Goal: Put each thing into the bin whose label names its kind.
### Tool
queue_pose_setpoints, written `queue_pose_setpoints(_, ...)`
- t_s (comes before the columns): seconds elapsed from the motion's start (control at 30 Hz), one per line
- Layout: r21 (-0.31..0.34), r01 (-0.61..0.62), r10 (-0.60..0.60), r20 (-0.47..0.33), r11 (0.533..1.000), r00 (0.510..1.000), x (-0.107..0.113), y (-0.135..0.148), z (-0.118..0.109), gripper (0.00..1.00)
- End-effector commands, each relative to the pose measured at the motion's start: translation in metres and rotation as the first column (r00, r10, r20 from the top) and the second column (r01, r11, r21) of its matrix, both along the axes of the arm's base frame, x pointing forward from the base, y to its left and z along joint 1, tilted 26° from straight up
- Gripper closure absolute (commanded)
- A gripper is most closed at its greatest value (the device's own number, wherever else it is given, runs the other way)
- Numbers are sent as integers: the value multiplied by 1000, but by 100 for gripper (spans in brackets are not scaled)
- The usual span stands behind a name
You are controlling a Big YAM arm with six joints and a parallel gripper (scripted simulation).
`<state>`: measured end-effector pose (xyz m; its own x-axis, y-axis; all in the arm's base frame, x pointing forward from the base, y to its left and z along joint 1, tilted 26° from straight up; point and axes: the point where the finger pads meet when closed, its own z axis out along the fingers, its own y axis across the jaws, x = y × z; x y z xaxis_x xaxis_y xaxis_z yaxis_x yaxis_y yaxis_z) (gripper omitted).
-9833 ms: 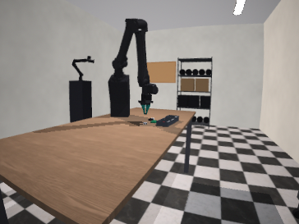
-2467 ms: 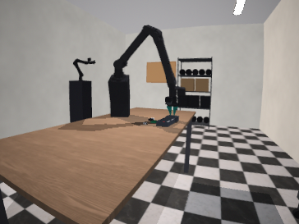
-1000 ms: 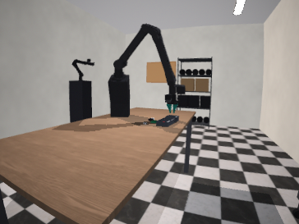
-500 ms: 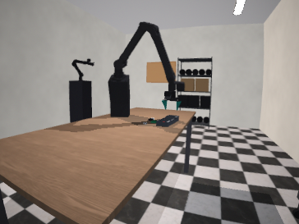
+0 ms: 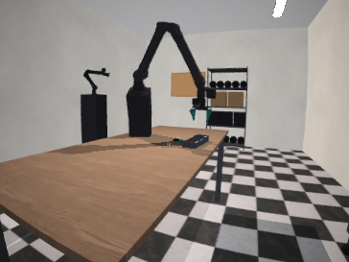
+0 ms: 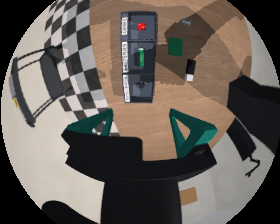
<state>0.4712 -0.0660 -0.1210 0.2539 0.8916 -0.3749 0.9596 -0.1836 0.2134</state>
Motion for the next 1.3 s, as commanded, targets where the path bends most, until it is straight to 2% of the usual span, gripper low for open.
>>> queue_pose_setpoints(0.0,-2,-5,5,19,1000,1000,1,15,23,0)
queue_pose_setpoints(0.23,-2,-5,5,20,1000,1000,-3,26,48,0)
queue_pose_setpoints(0.3,-2,-5,5,20,1000,1000,-3,26,48,0)
queue_pose_setpoints(0.33,-1,25,-25,18,1000,1000,-6,14,51,0)
queue_pose_setpoints(0.4,-1,-5,5,20,1000,1000,-5,31,59,0)
queue_pose_setpoints(0.57,-1,-5,5,20,1000,1000,-8,39,76,0)
queue_pose_setpoints(0.63,-1,2,-2,20,1000,1000,-8,36,76,0)
queue_pose_setpoints(0.7,-4,26,-26,-18,1000,999,-16,24,60,0)
queue_pose_setpoints(1.27,-2,10,-10,-6,1000,1000,-13,29,59,0)
